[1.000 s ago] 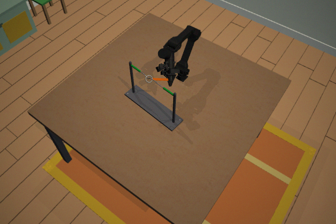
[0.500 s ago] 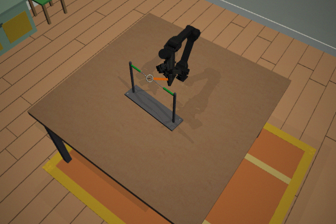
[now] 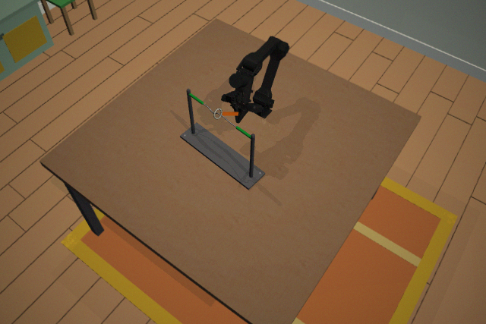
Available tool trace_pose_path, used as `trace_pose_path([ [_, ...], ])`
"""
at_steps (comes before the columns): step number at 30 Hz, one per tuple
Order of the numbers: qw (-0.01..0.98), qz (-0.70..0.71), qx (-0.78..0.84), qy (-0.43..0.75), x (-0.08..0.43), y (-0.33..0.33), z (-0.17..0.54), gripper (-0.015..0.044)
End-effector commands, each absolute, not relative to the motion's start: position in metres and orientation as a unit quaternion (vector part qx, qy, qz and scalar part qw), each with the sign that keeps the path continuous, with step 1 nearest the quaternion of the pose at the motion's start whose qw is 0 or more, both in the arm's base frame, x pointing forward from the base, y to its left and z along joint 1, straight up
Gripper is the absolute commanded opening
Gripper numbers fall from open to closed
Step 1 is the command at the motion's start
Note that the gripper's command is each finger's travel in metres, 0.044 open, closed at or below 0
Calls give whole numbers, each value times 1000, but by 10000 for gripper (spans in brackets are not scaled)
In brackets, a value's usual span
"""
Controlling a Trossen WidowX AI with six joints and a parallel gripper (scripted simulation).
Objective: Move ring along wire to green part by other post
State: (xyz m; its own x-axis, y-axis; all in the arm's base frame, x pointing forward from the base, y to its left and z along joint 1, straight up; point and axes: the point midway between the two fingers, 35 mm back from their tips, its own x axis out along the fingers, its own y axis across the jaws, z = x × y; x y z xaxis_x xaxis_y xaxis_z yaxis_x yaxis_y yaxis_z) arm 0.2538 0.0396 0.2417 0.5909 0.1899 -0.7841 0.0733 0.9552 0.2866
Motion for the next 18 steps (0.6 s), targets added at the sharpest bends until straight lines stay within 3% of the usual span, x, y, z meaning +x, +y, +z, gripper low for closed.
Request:
trace_pose_path([
  [1,888,25,82,451,253,28,238,-150],
  [18,866,-8,-188,463,252,-19,248,-150],
])
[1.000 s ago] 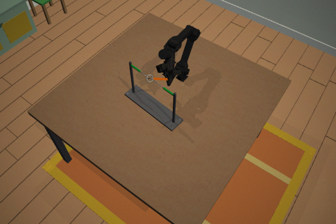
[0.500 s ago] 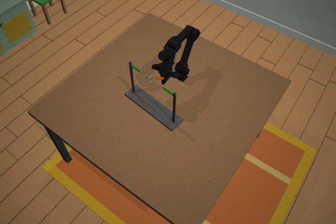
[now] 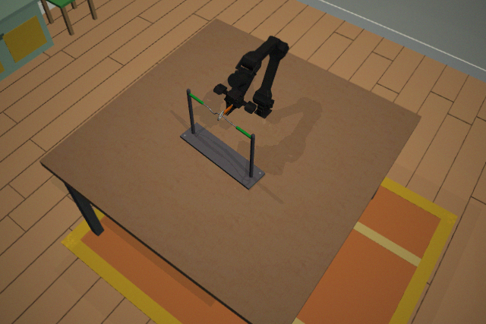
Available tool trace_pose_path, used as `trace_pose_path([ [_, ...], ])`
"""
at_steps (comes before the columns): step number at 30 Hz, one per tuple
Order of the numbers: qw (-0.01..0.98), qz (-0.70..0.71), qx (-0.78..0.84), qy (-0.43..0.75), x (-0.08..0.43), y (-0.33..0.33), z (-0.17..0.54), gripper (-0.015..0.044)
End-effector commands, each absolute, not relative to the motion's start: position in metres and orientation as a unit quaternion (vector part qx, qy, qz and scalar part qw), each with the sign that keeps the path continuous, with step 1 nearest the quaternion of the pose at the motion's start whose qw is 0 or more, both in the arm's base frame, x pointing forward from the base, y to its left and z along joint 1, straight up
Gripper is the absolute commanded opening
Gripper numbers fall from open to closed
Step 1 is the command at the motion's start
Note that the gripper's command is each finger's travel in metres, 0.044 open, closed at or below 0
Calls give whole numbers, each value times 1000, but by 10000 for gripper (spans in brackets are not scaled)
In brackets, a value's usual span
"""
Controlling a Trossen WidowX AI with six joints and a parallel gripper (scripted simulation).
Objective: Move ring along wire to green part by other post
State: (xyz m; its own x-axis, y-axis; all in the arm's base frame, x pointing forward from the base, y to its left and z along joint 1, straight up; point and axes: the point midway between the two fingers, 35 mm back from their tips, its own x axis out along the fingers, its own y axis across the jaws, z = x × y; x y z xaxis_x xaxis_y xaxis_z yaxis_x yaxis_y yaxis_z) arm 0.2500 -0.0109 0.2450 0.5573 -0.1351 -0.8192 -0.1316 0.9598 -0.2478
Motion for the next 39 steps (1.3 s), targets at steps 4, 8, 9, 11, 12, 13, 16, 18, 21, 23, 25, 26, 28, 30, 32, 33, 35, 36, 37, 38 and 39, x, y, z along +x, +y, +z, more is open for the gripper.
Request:
trace_pose_path([
  [4,856,-16,-252,451,254,-30,252,-150],
  [8,842,-23,-314,439,257,-39,256,-150],
  [9,838,-25,-329,435,258,-41,258,-150],
  [11,829,-28,-359,428,259,-45,261,-150],
  [12,825,-29,-372,425,260,-47,262,-150],
  [13,820,-31,-385,421,261,-49,263,-150],
  [16,807,-35,-422,411,262,-53,267,-150],
  [18,800,-37,-439,406,263,-55,268,-150],
  [21,790,-41,-464,399,264,-58,270,-150],
  [23,787,-43,-472,396,264,-58,269,-150],
  [25,784,-44,-478,393,264,-58,269,-150],
  [26,785,-45,-477,393,263,-58,268,-150],
  [28,786,-46,-475,392,262,-56,265,-150],
  [30,789,-47,-470,392,261,-55,262,-150],
  [32,793,-47,-463,393,260,-53,260,-150],
  [33,796,-48,-457,394,259,-52,258,-150],
  [35,803,-48,-443,395,258,-49,253,-150],
  [36,808,-48,-434,396,257,-47,250,-150],
  [37,813,-48,-423,397,256,-45,247,-150],
  [38,818,-48,-412,399,255,-42,244,-150],
  [39,823,-48,-401,400,254,-40,241,-150],
])
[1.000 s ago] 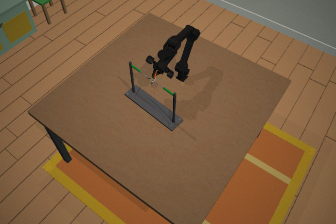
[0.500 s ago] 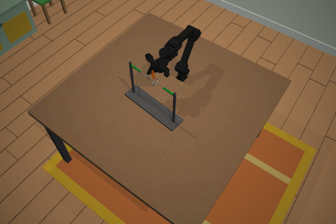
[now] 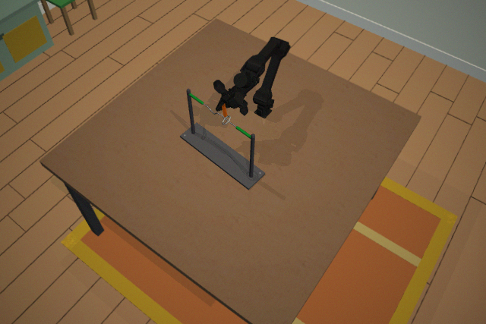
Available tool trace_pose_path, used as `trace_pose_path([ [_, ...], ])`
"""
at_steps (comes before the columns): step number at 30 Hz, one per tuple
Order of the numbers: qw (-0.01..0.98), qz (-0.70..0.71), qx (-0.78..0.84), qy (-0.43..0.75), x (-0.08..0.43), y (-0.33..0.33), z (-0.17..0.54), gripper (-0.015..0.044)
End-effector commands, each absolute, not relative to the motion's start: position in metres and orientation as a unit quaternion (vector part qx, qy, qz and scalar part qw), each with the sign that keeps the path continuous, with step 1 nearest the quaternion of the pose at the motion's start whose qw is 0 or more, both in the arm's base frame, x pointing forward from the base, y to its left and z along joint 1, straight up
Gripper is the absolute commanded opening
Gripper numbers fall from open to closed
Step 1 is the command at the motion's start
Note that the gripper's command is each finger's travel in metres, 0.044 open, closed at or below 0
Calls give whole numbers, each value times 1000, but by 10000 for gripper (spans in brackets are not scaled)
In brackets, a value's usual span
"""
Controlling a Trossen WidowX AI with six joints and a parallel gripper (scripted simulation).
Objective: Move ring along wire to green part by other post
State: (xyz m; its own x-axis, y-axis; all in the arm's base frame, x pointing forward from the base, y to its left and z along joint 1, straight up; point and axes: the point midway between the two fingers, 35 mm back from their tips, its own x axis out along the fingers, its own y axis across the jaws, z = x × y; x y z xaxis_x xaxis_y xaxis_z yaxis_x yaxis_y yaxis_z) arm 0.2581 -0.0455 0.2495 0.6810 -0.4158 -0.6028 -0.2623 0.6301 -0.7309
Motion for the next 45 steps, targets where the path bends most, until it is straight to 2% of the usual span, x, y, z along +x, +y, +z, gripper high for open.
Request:
trace_pose_path([
  [1,829,-48,-390,399,253,-38,238,-150],
  [23,961,-30,-109,252,279,34,171,-150],
  [45,971,-45,14,234,285,89,165,-150],
])
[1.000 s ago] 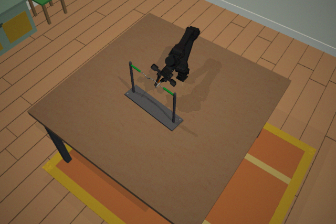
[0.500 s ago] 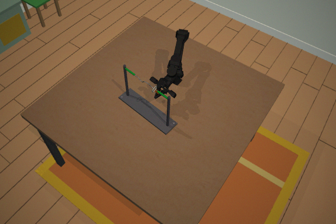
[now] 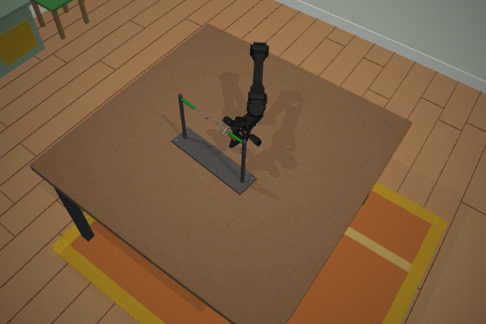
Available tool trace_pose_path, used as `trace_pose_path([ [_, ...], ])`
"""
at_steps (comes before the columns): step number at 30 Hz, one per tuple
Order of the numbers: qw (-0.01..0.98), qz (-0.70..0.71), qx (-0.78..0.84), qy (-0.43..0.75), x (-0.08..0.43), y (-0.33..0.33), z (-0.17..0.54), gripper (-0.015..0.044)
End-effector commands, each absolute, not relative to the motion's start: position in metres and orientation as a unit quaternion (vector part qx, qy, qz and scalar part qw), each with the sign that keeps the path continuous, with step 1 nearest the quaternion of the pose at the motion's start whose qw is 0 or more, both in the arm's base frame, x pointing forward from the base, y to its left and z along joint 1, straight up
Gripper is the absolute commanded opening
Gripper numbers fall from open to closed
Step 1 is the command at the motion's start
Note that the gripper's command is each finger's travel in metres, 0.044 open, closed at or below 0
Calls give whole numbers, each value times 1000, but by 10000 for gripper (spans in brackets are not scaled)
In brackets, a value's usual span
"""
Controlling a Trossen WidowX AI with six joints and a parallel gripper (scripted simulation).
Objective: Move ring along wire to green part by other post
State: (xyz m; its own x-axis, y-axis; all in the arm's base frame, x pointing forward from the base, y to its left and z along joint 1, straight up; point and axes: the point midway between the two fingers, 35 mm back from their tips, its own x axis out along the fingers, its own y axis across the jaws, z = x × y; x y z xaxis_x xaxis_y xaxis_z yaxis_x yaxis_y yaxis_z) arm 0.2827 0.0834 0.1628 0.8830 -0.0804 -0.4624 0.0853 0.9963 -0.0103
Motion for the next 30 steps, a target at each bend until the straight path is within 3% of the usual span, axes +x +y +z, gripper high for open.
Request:
trace_pose_path([
  [1,971,-45,15,233,285,90,165,-150],
  [30,972,-44,20,231,287,112,158,-150],
])
